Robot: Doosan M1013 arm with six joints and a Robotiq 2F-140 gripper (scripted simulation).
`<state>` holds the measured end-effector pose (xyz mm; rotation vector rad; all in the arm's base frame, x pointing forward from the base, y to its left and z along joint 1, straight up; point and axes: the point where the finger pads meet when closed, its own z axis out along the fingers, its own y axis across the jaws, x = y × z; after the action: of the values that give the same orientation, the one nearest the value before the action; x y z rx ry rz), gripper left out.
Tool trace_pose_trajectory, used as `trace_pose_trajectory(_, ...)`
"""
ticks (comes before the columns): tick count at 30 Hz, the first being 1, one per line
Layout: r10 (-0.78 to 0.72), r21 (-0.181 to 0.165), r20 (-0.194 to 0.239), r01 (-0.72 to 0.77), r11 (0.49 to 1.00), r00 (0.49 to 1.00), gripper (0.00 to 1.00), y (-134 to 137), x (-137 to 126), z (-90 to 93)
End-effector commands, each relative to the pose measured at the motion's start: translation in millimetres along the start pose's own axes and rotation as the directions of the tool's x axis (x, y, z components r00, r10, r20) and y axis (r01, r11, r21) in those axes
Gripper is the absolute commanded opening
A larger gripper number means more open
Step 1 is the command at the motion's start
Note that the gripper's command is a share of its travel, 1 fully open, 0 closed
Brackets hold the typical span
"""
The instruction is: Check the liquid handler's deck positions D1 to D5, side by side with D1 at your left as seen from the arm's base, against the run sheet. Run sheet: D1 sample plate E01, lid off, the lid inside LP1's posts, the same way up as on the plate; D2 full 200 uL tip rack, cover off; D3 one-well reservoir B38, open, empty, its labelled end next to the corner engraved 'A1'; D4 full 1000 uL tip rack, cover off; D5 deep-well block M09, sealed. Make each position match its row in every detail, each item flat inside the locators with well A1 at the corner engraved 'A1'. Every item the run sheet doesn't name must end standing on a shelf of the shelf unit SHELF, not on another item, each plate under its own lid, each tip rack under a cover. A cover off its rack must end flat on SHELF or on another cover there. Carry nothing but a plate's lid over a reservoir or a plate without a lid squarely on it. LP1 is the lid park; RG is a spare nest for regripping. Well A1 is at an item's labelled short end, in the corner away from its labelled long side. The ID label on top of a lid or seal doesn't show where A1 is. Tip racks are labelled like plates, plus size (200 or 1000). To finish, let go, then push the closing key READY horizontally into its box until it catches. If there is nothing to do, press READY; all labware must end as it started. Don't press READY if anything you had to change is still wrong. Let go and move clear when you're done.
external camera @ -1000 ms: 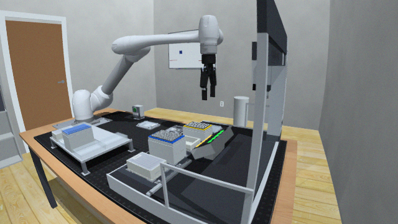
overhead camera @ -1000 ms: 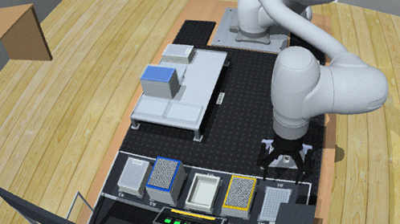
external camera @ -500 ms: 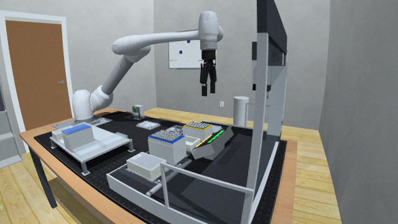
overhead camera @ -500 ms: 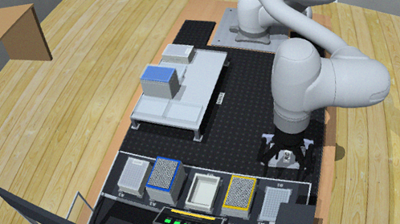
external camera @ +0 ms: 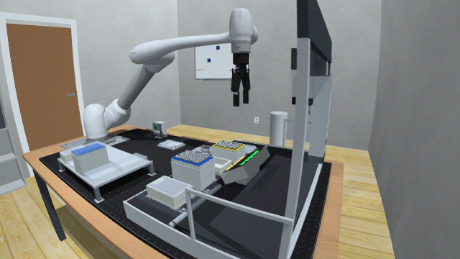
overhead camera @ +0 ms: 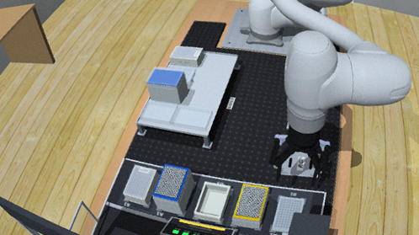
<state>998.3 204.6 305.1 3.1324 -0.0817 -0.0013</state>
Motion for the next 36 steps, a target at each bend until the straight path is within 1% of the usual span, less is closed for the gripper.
trace_pose_trajectory(1, 0.000, 0.001, -0.002, 0.000, 1.000, 1.000, 0.66, -0.1, 0.0, -6.9)
trace_pose_trajectory(4, 0.000, 0.001, -0.002, 0.000, 1.000, 1.000, 0.66, -0.1, 0.0, -11.2)
trace_pose_trajectory(7, 0.000, 0.001, -0.002, 0.000, 1.000, 1.000, 0.66, -0.1, 0.0, -11.2)
trace_pose_trajectory(8, -0.020, 0.001, -0.002, 0.020, 1.000, 1.000, 0.10, 0.0, -4.9, -11.3)
trace_pose_trajectory(15, -0.159, 0.001, -0.002, 0.159, 0.987, 0.987, 0.10, 0.3, -39.9, -11.4)
trace_pose_trajectory(22, -0.296, 0.000, -0.002, 0.296, 0.955, 0.955, 0.10, 0.6, -74.9, -11.5)
trace_pose_trajectory(24, -0.296, 0.000, -0.002, 0.296, 0.955, 0.955, 0.10, 0.6, -74.9, -11.5)
trace_pose_trajectory(26, -0.333, 0.000, -0.002, 0.333, 0.943, 0.943, 0.10, 0.7, -83.5, -11.5)
trace_pose_trajectory(27, -0.352, 0.000, -0.002, 0.352, 0.936, 0.936, 0.10, 0.7, -83.5, -11.5)
trace_pose_trajectory(36, -0.514, 0.000, -0.002, 0.514, 0.858, 0.858, 0.10, 0.7, -83.5, -11.5)
